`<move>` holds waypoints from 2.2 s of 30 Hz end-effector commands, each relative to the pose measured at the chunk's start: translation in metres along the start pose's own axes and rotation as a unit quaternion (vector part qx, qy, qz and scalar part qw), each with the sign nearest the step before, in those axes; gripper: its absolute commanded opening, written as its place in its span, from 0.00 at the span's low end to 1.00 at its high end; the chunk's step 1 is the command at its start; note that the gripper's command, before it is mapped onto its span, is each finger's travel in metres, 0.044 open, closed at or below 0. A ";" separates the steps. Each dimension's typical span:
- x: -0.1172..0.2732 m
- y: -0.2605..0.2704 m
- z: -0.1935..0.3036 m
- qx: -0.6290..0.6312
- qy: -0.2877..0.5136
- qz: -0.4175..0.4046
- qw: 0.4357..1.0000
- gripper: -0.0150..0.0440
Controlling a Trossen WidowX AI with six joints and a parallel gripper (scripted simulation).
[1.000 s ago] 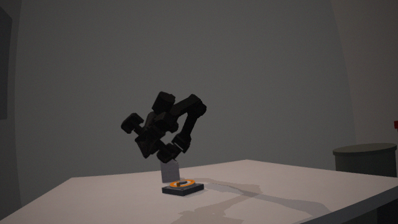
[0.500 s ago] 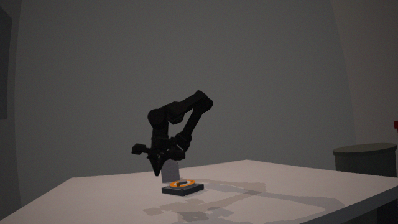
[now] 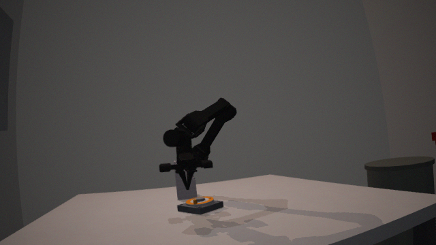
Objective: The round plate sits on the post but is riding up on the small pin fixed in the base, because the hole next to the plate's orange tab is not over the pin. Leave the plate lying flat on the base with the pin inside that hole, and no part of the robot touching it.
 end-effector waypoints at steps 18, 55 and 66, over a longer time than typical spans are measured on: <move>-0.046 0.011 -0.001 0.000 0.001 -0.006 1.000 0.25; -0.046 0.043 -0.009 0.000 0.001 -0.006 1.000 0.25; -0.045 0.051 -0.008 0.000 0.001 -0.007 1.000 0.25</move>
Point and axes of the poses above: the point midway between the two fingers, 35 mm back from their tips, its own x axis back along the fingers, its own y axis across the jaws, z = x × y, the point moved 9 cm from there along x, back along the fingers, and after that the axes turned 12 degrees about -x, right-handed, at the moved point
